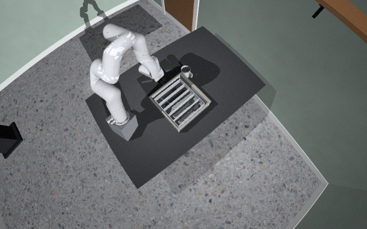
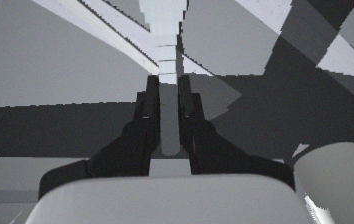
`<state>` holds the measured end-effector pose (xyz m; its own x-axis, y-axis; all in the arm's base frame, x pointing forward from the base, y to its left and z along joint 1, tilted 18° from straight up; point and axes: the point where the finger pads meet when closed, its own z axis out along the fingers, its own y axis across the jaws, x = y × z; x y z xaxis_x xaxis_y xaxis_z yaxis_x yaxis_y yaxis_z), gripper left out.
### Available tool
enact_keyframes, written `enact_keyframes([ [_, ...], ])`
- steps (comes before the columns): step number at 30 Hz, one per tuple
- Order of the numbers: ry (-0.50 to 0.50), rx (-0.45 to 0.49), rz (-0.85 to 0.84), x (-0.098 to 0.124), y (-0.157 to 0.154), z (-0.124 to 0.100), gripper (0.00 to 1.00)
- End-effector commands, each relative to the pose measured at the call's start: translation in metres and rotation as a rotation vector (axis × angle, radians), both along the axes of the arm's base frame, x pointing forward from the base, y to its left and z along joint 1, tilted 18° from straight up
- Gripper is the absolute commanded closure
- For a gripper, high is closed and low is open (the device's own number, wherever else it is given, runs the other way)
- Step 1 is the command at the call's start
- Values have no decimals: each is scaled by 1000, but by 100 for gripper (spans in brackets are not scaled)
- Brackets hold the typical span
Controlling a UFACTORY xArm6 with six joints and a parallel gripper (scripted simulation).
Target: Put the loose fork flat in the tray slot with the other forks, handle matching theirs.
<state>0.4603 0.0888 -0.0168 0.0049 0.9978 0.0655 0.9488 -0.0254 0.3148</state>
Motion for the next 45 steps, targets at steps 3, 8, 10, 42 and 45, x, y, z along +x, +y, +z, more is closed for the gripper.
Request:
enact_keyframes([
  [3, 15, 1, 3, -4, 0, -4, 95],
  [8, 15, 1, 3, -5, 0, -1, 95],
  [10, 15, 1, 3, -6, 0, 0, 95],
  [42, 15, 1, 3, -48, -9, 132, 95],
  [45, 15, 1, 3, -51, -10, 142, 95],
])
